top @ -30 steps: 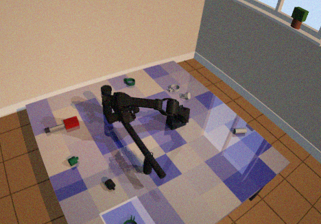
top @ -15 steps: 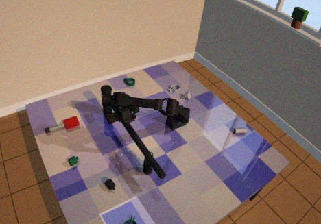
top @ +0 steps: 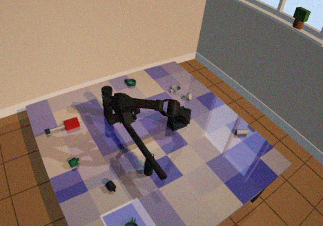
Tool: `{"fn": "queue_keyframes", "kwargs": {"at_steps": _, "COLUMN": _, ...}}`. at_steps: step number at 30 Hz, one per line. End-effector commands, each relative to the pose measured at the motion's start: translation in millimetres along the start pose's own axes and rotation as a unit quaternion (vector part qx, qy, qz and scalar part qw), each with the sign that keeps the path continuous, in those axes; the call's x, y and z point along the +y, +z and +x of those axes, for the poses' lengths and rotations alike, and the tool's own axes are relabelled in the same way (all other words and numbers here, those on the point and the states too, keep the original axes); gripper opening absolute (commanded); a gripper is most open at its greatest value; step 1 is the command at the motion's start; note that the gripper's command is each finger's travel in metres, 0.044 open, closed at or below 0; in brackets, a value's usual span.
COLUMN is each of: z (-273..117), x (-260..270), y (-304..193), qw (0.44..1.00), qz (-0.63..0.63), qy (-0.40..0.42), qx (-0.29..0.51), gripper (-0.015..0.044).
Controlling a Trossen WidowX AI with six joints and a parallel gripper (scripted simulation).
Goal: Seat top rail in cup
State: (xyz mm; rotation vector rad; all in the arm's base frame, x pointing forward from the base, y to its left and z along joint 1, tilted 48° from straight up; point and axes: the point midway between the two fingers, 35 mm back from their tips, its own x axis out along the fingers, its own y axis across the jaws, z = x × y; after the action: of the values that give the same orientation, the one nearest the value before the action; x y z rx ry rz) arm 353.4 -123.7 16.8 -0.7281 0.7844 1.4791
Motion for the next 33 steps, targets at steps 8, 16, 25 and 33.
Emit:
{"fn": "queue_keyframes", "kwargs": {"at_steps": 8, "z": 0.0, "x": 0.0, "y": 0.0, "qw": 1.0, "qz": 0.0, "qy": 0.0, "qx": 0.0, "gripper": 0.0}}
{"fn": "queue_keyframes", "kwargs": {"at_steps": 16, "z": 0.1, "x": -0.1, "y": -0.5, "qw": 1.0, "qz": 0.0, "qy": 0.0, "qx": 0.0, "gripper": 0.0}}
{"fn": "queue_keyframes", "kwargs": {"at_steps": 25, "z": 0.3, "x": -0.2, "y": -1.7, "qw": 1.0, "qz": 0.0, "qy": 0.0, "qx": 0.0, "gripper": 0.0}}
{"fn": "queue_keyframes", "kwargs": {"at_steps": 33, "z": 0.4, "x": -0.3, "y": -2.8, "qw": 1.0, "qz": 0.0, "qy": 0.0, "qx": 0.0, "gripper": 0.0}}
